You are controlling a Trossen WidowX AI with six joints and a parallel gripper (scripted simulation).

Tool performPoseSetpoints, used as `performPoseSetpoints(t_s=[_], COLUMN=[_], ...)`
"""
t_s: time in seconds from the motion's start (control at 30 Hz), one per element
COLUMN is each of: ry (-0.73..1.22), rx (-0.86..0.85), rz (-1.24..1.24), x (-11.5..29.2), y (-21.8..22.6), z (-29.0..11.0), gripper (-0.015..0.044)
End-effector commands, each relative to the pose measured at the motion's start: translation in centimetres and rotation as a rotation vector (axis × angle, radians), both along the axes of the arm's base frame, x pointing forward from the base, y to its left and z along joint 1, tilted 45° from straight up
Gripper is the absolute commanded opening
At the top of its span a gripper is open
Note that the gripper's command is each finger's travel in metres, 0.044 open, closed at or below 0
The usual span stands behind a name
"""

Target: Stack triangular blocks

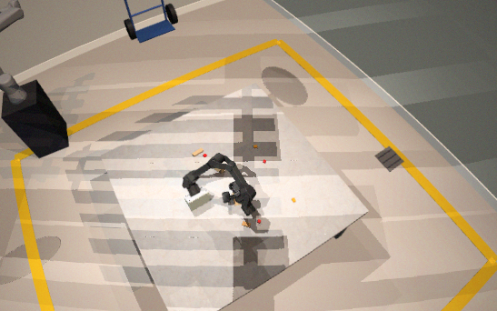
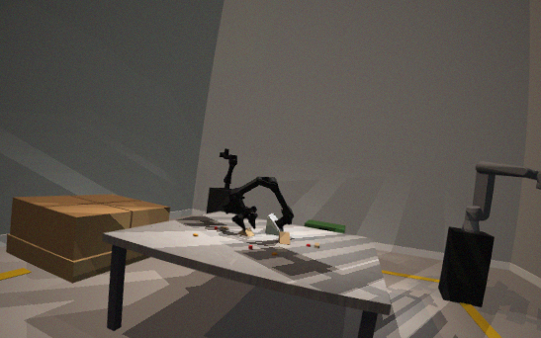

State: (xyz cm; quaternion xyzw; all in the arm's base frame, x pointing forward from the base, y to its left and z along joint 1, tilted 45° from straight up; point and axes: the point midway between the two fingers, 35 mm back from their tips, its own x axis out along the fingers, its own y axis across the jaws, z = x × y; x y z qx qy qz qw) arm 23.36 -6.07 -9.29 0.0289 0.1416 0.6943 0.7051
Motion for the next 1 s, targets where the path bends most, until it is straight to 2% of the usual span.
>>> performPoseSetpoints(t_s=[0.0,0.1,0.33,0.53,0.77,0.97], ry=[0.006,0.006,0.017,0.011,0.144,0.121], rx=[0.000,-0.034,-0.193,-0.226,-0.662,-1.137], rz=[0.001,-0.021,-0.137,-0.096,0.277,0.383], x=[0.0,0.4,0.9,1.1,0.6,1.3], y=[0.0,-1.3,-6.5,-6.0,-0.6,2.2], z=[0.0,1.3,7.6,7.5,7.4,7.8], gripper=[0.0440,0.0440,0.0440,0.0440,0.0440,0.0440])
